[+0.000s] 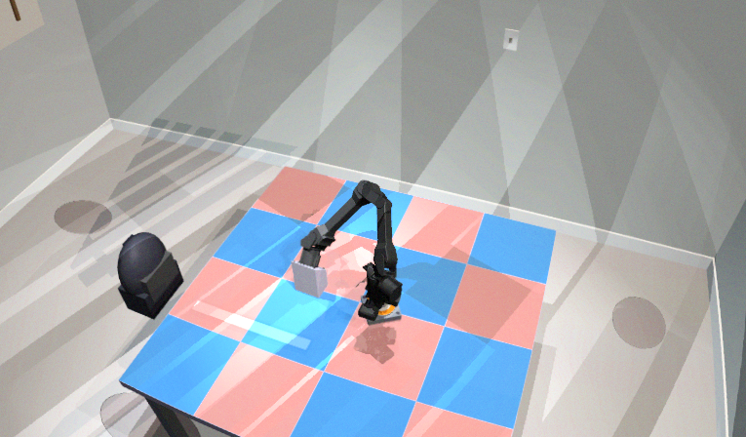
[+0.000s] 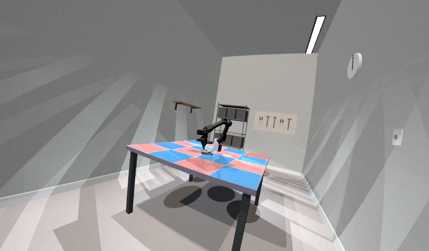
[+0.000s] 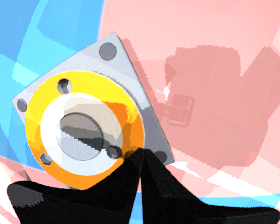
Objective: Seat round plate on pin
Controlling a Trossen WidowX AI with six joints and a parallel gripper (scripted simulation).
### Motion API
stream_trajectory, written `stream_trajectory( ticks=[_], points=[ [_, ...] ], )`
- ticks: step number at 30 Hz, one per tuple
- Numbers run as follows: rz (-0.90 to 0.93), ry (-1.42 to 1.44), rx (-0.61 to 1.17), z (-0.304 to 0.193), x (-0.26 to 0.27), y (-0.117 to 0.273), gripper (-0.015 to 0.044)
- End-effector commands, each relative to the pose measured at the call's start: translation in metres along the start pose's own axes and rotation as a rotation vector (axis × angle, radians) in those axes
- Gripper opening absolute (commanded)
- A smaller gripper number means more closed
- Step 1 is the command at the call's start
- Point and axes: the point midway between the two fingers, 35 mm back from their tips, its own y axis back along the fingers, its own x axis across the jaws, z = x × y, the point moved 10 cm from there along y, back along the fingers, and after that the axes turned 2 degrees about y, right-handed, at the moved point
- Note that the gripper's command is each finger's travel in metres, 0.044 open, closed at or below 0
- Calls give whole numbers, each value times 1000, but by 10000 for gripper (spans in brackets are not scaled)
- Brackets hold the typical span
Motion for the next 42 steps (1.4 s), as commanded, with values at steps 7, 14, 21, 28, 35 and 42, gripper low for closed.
stream_trajectory(
  ticks=[7, 14, 21, 28, 35, 42],
  points=[
    [2, -2, 14, -11, 2, -2, 0],
    [2, -2, 14, -16, 4, -2, 0],
    [2, -3, 14, -21, 6, -1, 0],
    [3, -3, 14, -26, 9, -1, 0],
    [3, -3, 15, -29, 11, 0, 0],
    [3, -3, 15, -32, 13, 0, 0]
  ],
)
